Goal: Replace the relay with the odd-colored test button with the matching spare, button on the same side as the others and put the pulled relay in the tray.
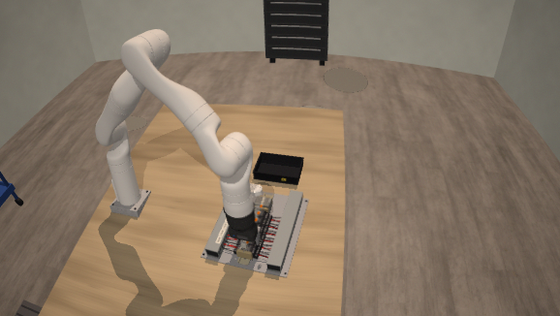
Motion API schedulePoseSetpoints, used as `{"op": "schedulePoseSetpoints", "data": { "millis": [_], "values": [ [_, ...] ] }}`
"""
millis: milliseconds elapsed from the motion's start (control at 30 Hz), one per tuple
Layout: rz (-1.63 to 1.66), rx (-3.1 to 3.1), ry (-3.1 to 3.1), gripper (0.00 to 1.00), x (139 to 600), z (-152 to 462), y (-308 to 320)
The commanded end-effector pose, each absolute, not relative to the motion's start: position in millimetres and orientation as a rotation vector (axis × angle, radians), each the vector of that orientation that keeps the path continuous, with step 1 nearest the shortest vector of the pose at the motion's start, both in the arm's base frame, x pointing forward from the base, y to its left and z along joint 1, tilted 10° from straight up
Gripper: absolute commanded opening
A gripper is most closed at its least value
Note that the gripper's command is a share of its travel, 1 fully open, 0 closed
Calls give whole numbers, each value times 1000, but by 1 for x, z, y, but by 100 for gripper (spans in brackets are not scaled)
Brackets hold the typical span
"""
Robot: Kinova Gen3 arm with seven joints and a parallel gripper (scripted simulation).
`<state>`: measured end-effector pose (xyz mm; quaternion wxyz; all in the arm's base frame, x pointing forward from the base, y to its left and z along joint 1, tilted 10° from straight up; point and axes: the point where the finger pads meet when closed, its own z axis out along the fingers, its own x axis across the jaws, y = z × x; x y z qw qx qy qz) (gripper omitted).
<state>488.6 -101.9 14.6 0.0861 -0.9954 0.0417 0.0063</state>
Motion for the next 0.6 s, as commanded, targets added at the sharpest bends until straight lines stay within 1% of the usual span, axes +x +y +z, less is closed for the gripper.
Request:
{"op": "schedulePoseSetpoints", "data": {
  "millis": [0, 567],
  "values": [
    [15, -2967, 125, 100, 489, 16, -102],
    [15, -2967, 125, 100, 490, 18, -103]
  ]
}}
